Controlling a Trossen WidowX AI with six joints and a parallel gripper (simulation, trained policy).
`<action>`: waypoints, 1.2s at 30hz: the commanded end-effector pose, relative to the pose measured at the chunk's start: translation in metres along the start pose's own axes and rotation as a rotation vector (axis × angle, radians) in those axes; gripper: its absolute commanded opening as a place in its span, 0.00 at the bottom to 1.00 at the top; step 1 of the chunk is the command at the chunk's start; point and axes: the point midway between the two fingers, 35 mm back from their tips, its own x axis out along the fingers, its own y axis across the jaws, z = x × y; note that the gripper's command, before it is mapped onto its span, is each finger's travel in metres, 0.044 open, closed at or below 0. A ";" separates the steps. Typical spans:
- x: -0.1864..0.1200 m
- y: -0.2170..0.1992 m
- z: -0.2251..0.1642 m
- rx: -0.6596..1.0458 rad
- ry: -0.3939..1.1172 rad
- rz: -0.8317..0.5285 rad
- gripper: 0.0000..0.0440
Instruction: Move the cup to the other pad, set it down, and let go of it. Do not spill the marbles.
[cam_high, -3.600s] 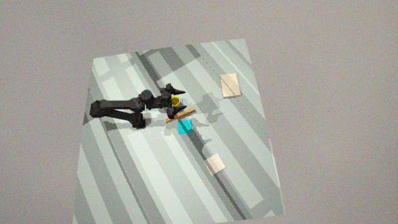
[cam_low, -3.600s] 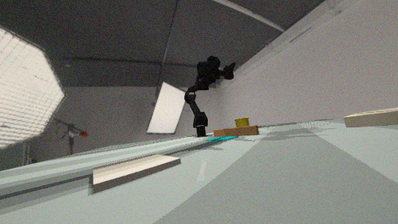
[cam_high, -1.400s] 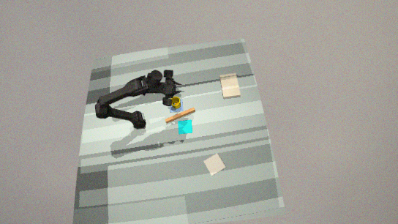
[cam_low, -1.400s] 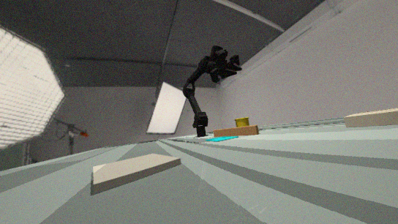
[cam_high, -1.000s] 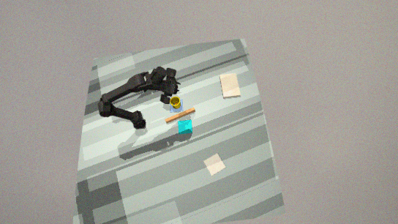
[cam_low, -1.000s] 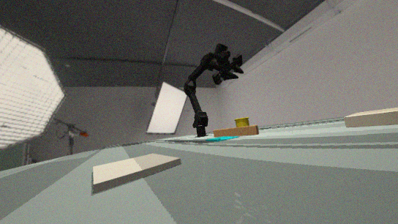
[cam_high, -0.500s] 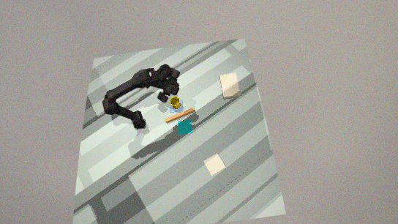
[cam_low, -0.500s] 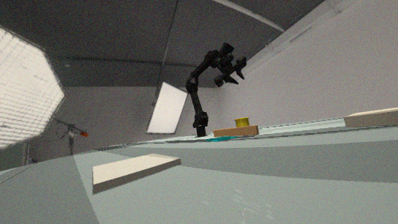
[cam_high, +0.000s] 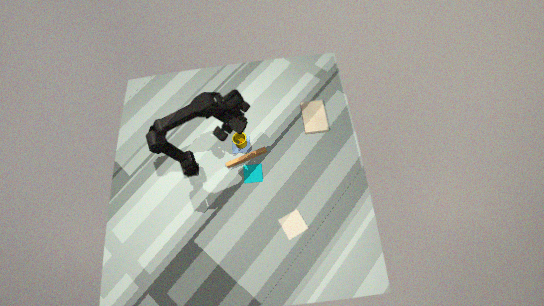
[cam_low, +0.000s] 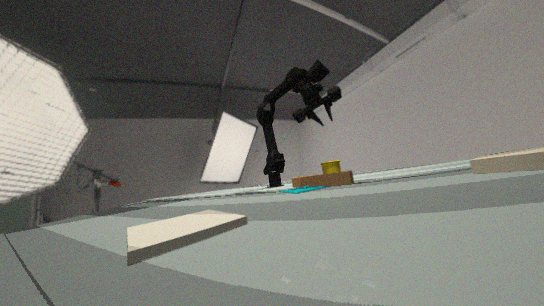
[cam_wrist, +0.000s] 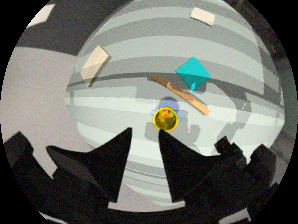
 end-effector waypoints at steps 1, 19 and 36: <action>0.010 -0.007 -0.002 0.018 0.018 -0.068 0.35; 0.052 -0.041 -0.012 0.067 0.074 -0.342 0.37; 0.090 -0.066 -0.025 0.099 0.076 -0.471 0.41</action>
